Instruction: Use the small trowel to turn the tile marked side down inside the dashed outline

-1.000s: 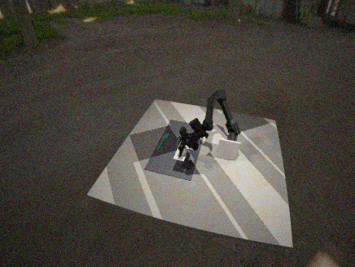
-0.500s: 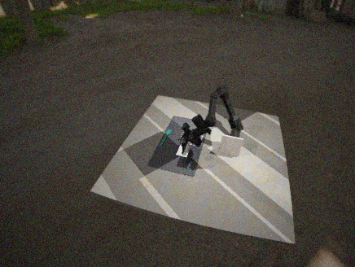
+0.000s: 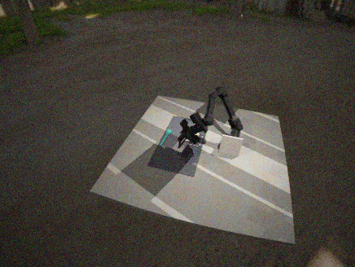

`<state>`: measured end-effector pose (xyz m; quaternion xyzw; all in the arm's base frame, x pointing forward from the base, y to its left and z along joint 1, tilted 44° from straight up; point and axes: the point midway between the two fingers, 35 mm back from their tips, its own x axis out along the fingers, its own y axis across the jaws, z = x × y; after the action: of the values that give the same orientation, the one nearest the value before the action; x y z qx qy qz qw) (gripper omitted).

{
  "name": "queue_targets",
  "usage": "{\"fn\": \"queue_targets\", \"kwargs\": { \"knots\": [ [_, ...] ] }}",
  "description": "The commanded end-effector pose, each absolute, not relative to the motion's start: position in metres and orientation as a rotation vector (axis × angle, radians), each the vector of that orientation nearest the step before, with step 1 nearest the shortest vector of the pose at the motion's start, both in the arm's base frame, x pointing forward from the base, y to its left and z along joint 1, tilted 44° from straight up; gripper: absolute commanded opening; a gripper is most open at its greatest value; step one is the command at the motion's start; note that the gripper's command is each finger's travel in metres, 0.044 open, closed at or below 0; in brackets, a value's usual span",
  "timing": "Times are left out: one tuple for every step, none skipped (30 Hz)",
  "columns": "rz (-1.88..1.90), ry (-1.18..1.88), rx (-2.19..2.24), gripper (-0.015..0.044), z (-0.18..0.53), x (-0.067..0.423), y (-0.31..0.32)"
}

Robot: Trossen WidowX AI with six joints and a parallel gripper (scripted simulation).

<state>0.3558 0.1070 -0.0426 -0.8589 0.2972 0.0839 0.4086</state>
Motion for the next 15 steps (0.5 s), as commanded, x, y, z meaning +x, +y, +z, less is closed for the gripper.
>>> {"fn": "queue_targets", "kwargs": {
  "knots": [
    [0.069, 0.769, -2.094, 0.0, -0.017, 0.373, 0.087],
    [0.034, 0.779, -2.078, 0.0, -0.012, 0.376, 0.08],
    [-0.001, 0.788, -2.062, 0.0, -0.006, 0.379, 0.074],
    [-0.036, 0.798, -2.046, 0.0, -0.001, 0.382, 0.067],
    [-0.071, 0.808, -2.029, 0.0, 0.005, 0.385, 0.06],
    [-0.106, 0.818, -2.012, 0.0, 0.01, 0.388, 0.053],
    [-0.14, 0.828, -1.995, 0.0, 0.016, 0.39, 0.045],
    [-0.175, 0.839, -1.978, 0.0, 0.021, 0.392, 0.038],
    [-0.21, 0.849, -1.96, 0.0, 0.027, 0.393, 0.031],
    [-0.245, 0.859, -1.943, 0.0, 0.032, 0.395, 0.023],
    [-0.28, 0.87, -1.925, 0.0, 0.037, 0.396, 0.015],
    [-0.315, 0.88, -1.906, 0.0, 0.043, 0.397, 0.008],
    [-0.35, 0.89, -1.888, 0.0, 0.048, 0.397, 0.0],
    [-0.385, 0.901, -1.869, 0.0, 0.054, 0.398, -0.008],
    [-0.419, 0.911, -1.85, 0.0, 0.059, 0.398, -0.016]
  ]
}}
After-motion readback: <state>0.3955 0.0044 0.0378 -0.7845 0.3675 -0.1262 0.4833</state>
